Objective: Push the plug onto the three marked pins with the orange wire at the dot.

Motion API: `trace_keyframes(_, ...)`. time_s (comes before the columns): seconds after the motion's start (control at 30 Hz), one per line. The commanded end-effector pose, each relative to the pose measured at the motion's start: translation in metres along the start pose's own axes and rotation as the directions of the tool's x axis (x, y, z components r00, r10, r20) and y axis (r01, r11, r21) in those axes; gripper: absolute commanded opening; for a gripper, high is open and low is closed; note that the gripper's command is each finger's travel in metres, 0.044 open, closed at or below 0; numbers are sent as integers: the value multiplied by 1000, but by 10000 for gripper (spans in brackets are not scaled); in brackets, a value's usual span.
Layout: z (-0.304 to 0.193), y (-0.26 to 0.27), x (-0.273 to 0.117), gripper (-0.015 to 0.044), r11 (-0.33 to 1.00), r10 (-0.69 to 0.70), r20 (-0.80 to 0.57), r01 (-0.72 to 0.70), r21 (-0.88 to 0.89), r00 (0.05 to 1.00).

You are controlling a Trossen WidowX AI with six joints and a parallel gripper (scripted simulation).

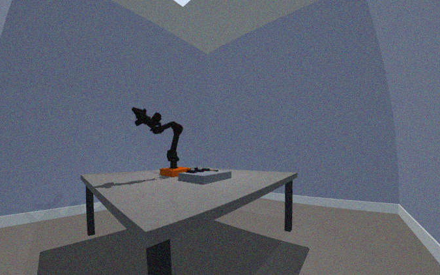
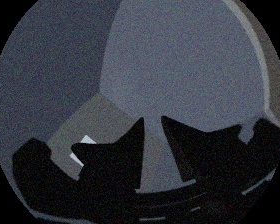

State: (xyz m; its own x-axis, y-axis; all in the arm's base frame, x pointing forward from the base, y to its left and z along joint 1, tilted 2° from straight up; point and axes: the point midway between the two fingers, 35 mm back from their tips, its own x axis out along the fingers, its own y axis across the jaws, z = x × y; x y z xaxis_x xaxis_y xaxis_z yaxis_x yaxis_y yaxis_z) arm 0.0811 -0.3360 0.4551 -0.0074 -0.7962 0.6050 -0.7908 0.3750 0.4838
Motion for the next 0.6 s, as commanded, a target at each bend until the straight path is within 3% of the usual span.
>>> trace_keyframes(0.0,-15,-12,-8,115,996,-58,-30,56,-76,998)
trace_keyframes(0.57,-63,-65,-44,115,900,-287,-131,221,-376,949)
